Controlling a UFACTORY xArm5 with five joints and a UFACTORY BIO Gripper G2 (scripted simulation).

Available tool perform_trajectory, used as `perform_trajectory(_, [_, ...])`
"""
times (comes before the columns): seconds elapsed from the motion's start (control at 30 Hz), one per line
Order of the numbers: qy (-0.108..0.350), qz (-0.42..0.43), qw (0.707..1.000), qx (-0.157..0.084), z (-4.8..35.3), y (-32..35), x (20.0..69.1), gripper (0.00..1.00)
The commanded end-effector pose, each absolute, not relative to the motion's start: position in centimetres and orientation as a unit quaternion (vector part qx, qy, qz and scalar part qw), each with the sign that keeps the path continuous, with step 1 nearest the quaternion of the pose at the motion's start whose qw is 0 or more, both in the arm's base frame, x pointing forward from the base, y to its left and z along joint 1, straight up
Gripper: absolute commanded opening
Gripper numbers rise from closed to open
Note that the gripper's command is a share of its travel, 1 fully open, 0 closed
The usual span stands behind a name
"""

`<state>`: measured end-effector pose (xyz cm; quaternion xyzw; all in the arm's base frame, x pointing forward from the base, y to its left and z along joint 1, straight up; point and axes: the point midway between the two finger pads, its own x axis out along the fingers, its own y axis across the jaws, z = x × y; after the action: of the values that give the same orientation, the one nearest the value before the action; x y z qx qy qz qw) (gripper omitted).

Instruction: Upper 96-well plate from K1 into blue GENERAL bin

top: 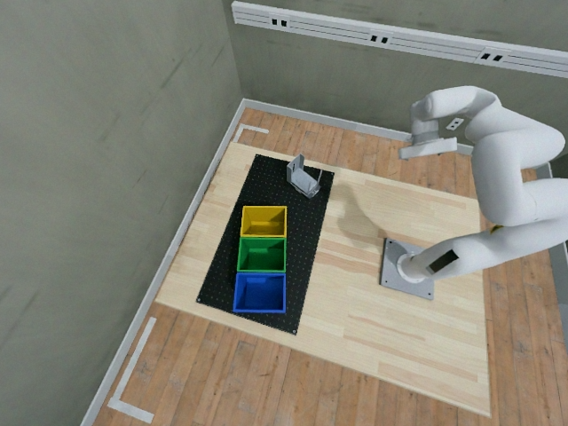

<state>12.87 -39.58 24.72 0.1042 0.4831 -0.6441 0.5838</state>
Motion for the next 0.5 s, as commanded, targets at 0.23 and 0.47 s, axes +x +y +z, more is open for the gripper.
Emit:
perform_trajectory(0.23, [0.453, -0.618, 0.637, 0.086, 23.8, -39.2, 17.5, 0.37])
perform_trajectory(0.47, [0.424, -0.591, 0.682, 0.074, 23.4, -38.5, 20.5, 0.37])
